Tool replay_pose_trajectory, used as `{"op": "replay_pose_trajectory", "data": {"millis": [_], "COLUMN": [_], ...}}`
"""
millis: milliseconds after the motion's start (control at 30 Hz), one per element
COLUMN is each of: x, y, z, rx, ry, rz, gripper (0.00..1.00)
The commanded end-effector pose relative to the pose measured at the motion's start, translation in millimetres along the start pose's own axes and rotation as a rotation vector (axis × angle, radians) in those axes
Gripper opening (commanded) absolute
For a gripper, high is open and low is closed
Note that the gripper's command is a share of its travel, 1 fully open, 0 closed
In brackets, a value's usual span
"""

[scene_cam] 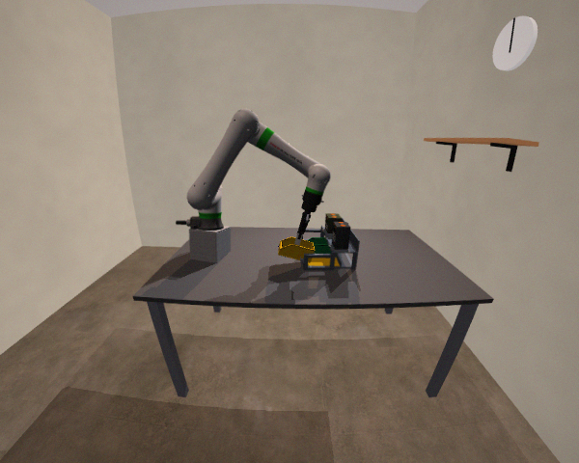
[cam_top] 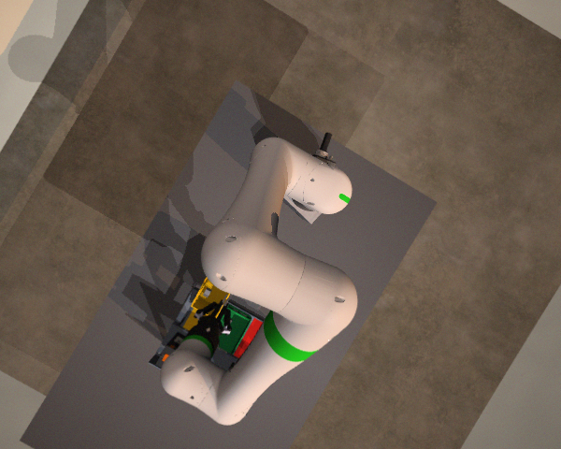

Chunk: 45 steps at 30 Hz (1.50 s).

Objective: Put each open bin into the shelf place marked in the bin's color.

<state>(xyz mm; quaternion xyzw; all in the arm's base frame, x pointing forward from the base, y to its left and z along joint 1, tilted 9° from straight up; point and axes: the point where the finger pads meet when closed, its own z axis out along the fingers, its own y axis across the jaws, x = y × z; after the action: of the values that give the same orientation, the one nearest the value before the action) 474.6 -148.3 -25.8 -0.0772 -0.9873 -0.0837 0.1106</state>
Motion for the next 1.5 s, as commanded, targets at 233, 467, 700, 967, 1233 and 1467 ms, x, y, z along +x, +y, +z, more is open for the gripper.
{"op": "replay_pose_trajectory", "data": {"millis": [233,467,700,967,1233,1467], "x": [-12.5,-17.6,-23.9,-28.5,-33.2,-35.4], "y": [-0.1,-0.1,-0.1,-0.1,-0.1,-0.1], "z": [-3.6,-4.9,-6.6,-7.9,-9.1,-9.7], "rx": [0.000,0.000,0.000,0.000,0.000,0.000], "ry": [0.000,0.000,0.000,0.000,0.000,0.000], "rz": [0.000,0.000,0.000,0.000,0.000,0.000], "gripper": [0.00,0.00,0.00,0.00,0.00,0.00]}}
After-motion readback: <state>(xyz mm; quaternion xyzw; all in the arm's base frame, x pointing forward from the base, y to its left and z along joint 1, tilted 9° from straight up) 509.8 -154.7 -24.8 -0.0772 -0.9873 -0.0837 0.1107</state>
